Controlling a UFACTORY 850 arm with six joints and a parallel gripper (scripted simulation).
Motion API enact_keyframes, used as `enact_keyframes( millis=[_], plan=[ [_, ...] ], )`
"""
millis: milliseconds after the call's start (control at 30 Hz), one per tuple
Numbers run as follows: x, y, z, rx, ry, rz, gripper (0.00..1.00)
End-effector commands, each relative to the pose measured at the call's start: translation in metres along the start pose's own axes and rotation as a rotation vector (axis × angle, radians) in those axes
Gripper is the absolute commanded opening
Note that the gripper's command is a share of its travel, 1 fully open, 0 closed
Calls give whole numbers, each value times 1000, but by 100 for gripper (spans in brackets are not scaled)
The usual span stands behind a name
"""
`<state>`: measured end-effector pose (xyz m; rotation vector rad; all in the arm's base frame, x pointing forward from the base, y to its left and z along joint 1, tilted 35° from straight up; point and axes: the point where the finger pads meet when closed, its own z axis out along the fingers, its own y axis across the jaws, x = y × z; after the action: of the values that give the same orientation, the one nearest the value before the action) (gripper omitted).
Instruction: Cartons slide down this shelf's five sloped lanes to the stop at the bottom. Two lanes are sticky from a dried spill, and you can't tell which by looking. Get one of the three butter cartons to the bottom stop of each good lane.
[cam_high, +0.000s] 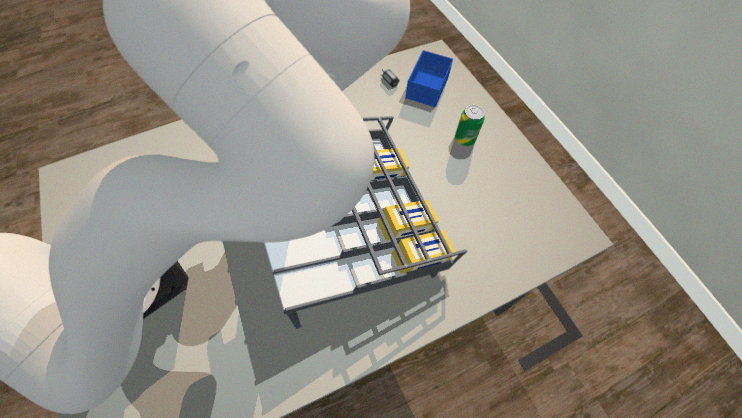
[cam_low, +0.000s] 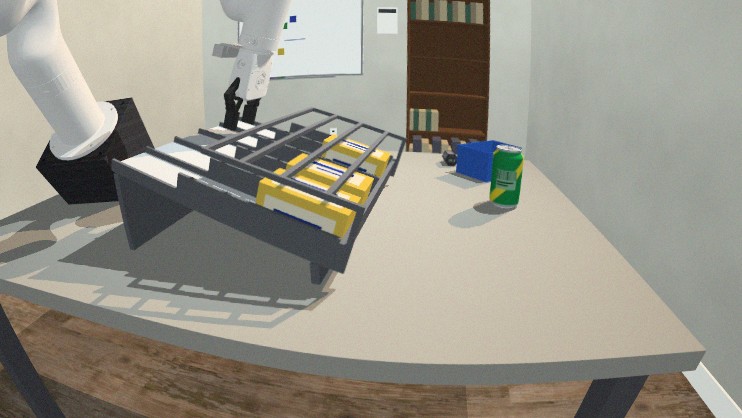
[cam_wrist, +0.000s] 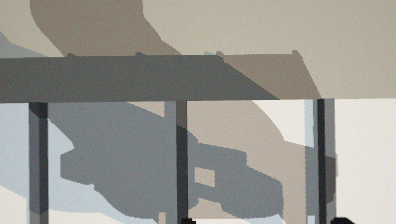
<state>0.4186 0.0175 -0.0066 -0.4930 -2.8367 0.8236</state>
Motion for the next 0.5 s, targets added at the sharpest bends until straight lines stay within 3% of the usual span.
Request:
enact_keyframes(
  millis=[0,467],
  plan=[
    [0,0,-1,-1,-1,0,80],
    [0,0,-1,-1,-1,0,81]
  ],
)
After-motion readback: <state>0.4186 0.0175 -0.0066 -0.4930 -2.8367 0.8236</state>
